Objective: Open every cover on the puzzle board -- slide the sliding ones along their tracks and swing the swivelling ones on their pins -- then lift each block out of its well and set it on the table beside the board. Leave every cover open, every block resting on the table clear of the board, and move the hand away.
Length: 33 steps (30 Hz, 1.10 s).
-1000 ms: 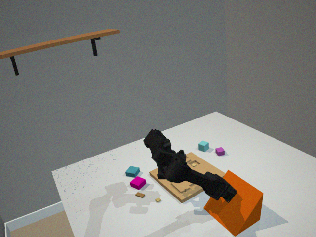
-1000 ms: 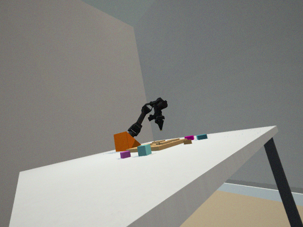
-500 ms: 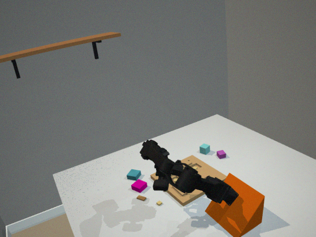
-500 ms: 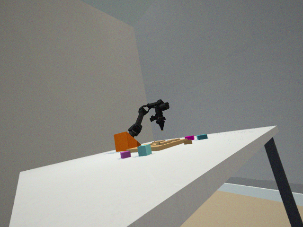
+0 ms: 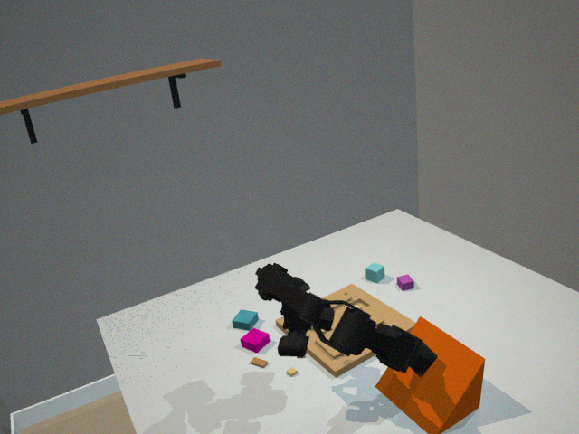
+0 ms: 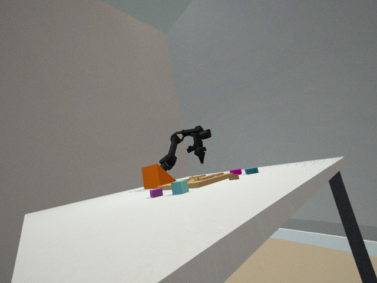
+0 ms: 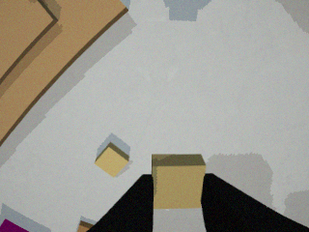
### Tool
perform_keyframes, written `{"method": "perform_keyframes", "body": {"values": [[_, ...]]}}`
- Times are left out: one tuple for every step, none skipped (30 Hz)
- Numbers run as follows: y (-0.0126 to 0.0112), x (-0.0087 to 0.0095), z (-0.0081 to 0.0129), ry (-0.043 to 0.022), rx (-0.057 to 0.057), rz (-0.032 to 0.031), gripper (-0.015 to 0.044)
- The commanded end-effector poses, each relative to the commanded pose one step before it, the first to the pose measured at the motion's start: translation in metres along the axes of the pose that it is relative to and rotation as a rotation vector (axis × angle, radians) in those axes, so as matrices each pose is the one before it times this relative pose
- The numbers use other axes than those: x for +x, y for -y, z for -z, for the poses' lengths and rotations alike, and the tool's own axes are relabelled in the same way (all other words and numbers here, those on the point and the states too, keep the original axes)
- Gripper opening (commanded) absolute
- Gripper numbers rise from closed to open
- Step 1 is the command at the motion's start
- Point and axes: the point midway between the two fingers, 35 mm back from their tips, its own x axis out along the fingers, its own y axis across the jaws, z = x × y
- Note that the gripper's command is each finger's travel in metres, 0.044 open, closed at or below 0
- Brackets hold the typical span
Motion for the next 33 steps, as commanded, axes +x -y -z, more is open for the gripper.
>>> {"method": "perform_keyframes", "body": {"values": [[-0.00051, 0.00871, -0.00148, 0.00913, 0.0058, 0.00212, 0.008], [-0.00031, 0.00161, 0.00008, 0.0006, -0.0002, -0.00036, 0.008], [-0.00029, 0.00161, 0.00008, 0.00057, -0.0002, -0.00035, 0.008], [-0.00028, 0.00161, 0.00008, 0.00054, -0.0002, -0.00034, 0.008], [-0.00026, 0.00161, 0.00008, 0.0005, -0.0002, -0.00033, 0.008], [-0.00025, 0.00161, 0.00008, 0.00047, -0.0001, -0.00032, 0.008], [-0.00024, 0.00162, 0.00008, 0.00044, -0.0001, -0.00031, 0.008], [-0.00022, 0.00162, 0.00008, 0.00041, -0.0001, -0.00029, 0.008], [-0.00021, 0.00162, 0.00008, 0.00038, -0.0001, -0.00028, 0.008], [-0.00019, 0.00162, 0.00008, 0.00034, -0.0001, -0.00027, 0.008], [-0.00018, 0.00162, 0.00008, 0.00031, -0.0001, -0.00026, 0.008], [-0.00016, 0.00162, 0.00008, 0.00028, -0.0001, -0.00024, 0.008], [-0.00015, 0.00162, 0.00008, 0.00025, -0.0001, -0.00023, 0.008], [-0.00013, 0.00162, 0.00008, 0.00022, -0.0001, -0.00021, 0.008], [-0.00012, 0.00162, 0.00008, 0.00019, -0.0001, -0.0002, 0.008], [-0.00011, 0.00162, 0.00007, 0.00016, -0.0001, -0.00018, 0.008], [-0.00009, 0.00162, 0.00007, 0.00013, -0.0001, -0.00017, 0.008], [-0.00008, 0.00162, 0.00007, 0.0001, -0.0001, -0.00015, 0.008], [-0.00006, 0.00162, 0.00007, 0.00007, -0.0001, -0.00014, 0.008], [-0.00005, 0.00162, 0.00007, 0.00004, -0.0001, -0.00012, 0.008], [-0.00003, 0.00166, 0.00007, 0.00001, -0.0001, -0.0001, 0.008], [-0.00002, 0.00166, 0.00006, -0.00002, -0.0001, -0.00009, 0.008], [0.0, 0.00166, 0.00006, -0.00006, -0.0001, -0.00007, 0.008], [0.00001, 0.00166, 0.00006, -0.00009, -0.0001, -0.00005, 0.008], [0.00003, 0.00165, 0.00005, -0.00012, 0.0, -0.00003, 0.008], [0.00004, 0.00165, 0.00005, -0.00015, 0.0, -0.00001, 0.008], [0.00006, 0.00165, 0.00005, -0.00018, 0.0, 0.00001, 0.008], [0.00007, 0.00165, 0.00004, -0.00021, 0.0, 0.00003, 0.008], [0.00008, 0.00165, 0.00004, -0.00023, 0.0, 0.00005, 0.008], [0.0001, 0.00165, 0.00004, -0.00026, 0.0, 0.00007, 0.008], [0.00011, 0.00164, 0.00003, -0.00029, 0.0, 0.0001, 0.008], [0.00013, 0.00164, 0.00003, -0.00032, 0.0, 0.00012, 0.008], [0.00014, 0.00164, 0.00002, -0.00035, 0.0, 0.00014, 0.008]]}}
